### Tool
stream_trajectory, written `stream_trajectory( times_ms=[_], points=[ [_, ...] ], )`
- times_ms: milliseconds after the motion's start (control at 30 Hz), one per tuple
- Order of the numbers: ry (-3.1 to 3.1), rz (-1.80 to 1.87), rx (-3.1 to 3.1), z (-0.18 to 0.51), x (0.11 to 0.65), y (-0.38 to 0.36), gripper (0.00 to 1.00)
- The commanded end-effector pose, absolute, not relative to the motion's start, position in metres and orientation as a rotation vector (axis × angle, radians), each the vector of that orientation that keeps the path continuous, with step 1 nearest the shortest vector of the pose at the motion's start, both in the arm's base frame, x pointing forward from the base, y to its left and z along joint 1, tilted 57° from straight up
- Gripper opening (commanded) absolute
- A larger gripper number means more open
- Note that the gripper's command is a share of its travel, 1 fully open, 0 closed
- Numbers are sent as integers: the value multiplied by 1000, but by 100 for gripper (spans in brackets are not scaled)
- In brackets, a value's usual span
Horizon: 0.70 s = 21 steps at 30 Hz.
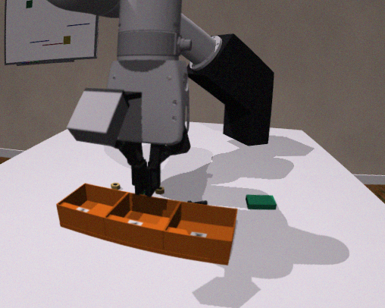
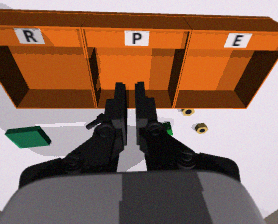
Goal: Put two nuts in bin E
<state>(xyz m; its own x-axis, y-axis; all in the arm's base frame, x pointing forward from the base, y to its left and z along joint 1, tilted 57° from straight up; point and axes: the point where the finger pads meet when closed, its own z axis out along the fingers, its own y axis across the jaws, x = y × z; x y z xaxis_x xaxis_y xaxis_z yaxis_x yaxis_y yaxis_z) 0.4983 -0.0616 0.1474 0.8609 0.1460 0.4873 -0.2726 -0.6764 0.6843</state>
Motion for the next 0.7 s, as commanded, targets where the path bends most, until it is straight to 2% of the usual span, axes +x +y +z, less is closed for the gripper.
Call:
stream_trajectory(
  times_ms=[0, 667],
  points=[
    [-91, 661, 2219, 142, 501, -54, 7],
    [-91, 661, 2219, 93, 524, -3, 7]
  ],
)
